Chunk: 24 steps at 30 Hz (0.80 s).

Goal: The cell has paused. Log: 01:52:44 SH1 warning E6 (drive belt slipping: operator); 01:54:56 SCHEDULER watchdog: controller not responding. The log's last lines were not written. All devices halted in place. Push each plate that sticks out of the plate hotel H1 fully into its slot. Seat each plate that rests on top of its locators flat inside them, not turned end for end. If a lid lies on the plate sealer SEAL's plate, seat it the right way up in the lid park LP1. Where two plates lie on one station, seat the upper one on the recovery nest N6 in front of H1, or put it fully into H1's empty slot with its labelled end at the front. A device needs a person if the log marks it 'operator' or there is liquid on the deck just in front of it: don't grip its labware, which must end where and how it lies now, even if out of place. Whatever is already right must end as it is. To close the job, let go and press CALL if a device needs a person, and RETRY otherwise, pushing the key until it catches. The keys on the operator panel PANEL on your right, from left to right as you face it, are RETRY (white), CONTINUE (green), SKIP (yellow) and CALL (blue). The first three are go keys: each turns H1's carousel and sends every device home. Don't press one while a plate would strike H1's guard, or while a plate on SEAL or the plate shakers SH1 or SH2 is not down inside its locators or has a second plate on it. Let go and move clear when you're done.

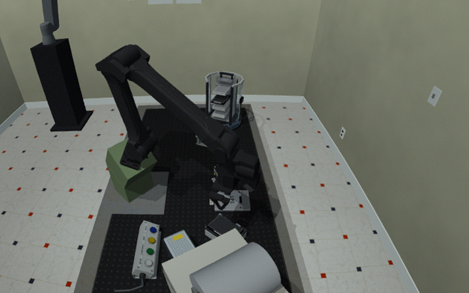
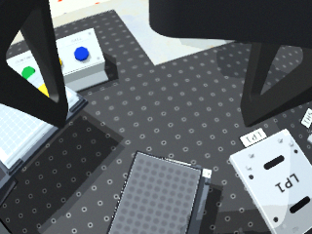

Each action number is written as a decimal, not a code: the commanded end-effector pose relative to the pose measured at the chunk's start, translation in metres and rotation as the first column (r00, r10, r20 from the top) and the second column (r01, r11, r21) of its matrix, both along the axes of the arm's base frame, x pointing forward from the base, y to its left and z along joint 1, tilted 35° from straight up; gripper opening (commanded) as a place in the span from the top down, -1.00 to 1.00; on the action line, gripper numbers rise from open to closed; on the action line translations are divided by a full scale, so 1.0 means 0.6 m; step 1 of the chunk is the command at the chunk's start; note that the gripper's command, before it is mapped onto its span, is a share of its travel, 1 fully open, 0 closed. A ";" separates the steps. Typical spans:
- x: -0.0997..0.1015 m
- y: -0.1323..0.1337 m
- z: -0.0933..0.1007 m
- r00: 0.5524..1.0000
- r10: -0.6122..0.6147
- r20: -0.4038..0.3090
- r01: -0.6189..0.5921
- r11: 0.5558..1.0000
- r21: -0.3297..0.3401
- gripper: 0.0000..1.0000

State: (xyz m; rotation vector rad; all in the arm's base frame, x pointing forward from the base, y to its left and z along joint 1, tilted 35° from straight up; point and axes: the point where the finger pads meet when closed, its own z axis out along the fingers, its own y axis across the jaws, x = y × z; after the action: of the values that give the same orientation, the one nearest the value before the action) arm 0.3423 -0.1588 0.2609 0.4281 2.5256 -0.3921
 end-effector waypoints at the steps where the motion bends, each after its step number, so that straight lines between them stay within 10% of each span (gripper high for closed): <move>1: 0.031 0.011 0.028 1.000 -0.009 0.020 0.009 1.000 0.008 -1.00; 24: 0.081 0.067 0.025 0.998 0.060 -0.024 -0.061 0.997 -0.038 -1.00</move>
State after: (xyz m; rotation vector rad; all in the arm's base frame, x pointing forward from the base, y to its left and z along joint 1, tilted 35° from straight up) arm 0.3821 -0.1106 0.2603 0.3783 2.5414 -0.3972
